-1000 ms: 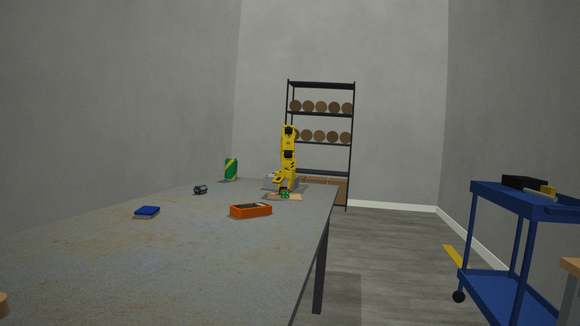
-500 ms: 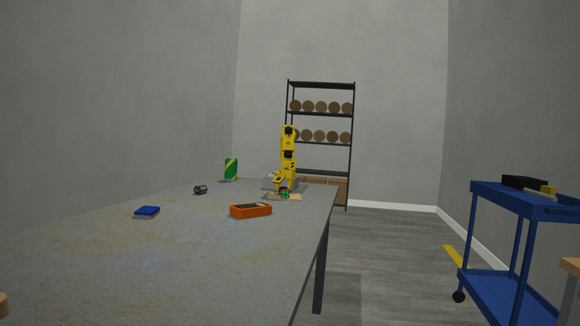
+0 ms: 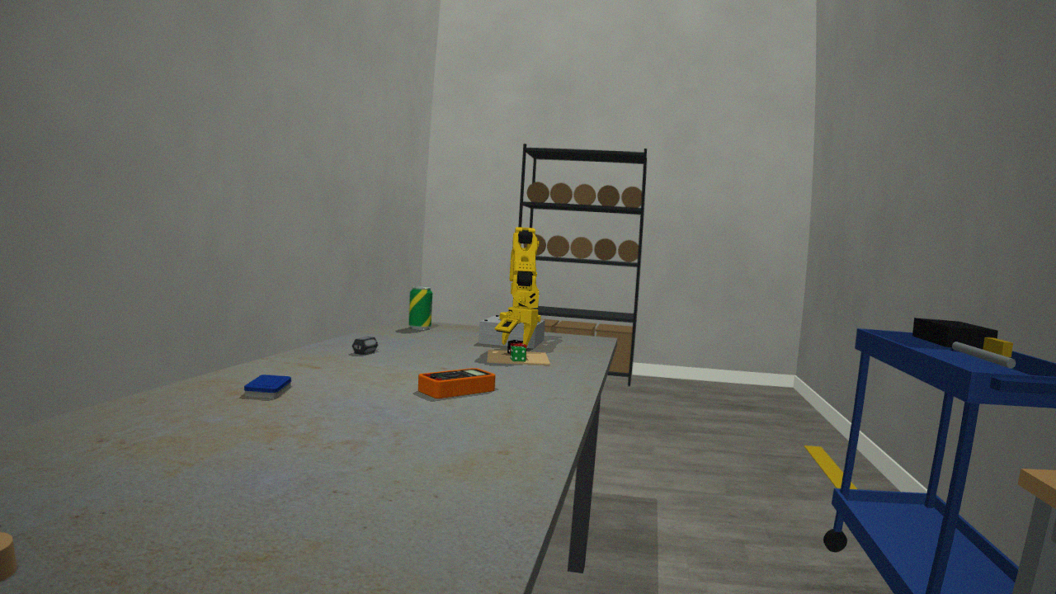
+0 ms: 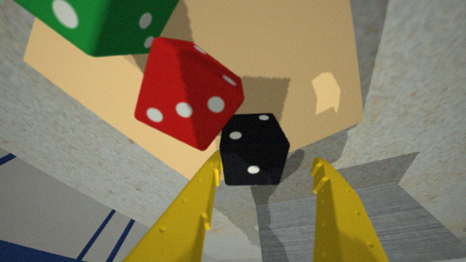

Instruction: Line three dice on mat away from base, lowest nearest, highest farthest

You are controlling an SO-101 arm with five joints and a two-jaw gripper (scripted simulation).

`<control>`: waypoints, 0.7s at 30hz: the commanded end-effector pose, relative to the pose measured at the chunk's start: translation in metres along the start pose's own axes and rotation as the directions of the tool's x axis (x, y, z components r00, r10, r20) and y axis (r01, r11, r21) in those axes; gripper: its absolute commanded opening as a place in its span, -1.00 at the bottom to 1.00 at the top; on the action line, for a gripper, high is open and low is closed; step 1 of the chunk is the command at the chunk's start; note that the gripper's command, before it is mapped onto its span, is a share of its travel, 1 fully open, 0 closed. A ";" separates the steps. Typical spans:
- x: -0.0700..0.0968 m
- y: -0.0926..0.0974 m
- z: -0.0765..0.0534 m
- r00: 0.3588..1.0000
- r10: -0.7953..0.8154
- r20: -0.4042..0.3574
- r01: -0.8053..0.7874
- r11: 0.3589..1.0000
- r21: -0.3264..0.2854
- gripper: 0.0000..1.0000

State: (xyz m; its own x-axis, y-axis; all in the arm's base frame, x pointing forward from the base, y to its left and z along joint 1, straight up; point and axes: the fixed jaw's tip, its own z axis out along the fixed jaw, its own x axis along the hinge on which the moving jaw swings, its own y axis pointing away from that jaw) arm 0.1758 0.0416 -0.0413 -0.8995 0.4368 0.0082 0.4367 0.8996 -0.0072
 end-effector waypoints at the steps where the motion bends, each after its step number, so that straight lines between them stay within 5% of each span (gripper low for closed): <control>1: -0.003 0.000 -0.013 1.000 0.001 0.004 -0.001 1.000 -0.004 -0.29; 13: -0.001 -0.001 -0.046 1.000 0.001 0.004 -0.001 1.000 -0.004 -0.29; 21: 0.000 -0.002 -0.051 1.000 0.001 0.004 -0.001 1.000 -0.004 -0.29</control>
State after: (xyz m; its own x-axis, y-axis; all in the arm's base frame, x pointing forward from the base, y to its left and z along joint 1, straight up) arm 0.1746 0.0414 0.0063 -0.8995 0.4368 0.0099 0.4368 0.8995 -0.0087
